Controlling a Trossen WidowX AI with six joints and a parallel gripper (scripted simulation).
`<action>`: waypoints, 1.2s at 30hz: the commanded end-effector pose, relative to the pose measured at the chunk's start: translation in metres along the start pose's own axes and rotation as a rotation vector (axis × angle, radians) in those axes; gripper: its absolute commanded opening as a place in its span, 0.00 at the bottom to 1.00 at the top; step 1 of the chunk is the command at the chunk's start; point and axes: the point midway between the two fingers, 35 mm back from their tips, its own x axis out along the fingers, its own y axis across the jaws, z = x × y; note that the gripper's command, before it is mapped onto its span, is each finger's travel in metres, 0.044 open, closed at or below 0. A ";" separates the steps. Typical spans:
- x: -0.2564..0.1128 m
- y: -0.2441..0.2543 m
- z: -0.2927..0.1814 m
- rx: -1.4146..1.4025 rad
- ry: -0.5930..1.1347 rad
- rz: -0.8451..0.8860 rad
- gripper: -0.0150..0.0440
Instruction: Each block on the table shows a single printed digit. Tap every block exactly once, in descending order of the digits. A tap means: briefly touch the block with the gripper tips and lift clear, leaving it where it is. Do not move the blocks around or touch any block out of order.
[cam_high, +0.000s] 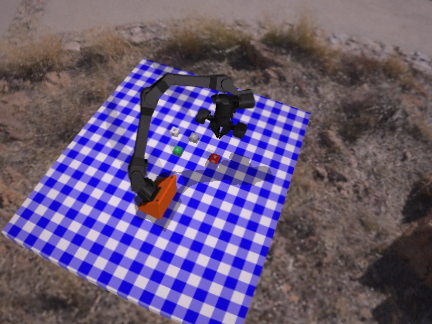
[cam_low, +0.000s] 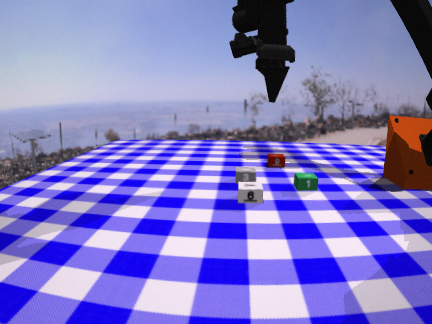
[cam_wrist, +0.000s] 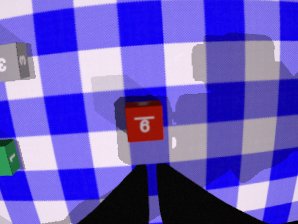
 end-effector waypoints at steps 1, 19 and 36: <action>-0.004 0.064 0.025 -0.019 0.006 -0.009 0.29; 0.000 0.208 0.037 -0.023 0.009 0.014 0.29; 0.086 0.211 0.036 -0.024 0.007 0.018 0.29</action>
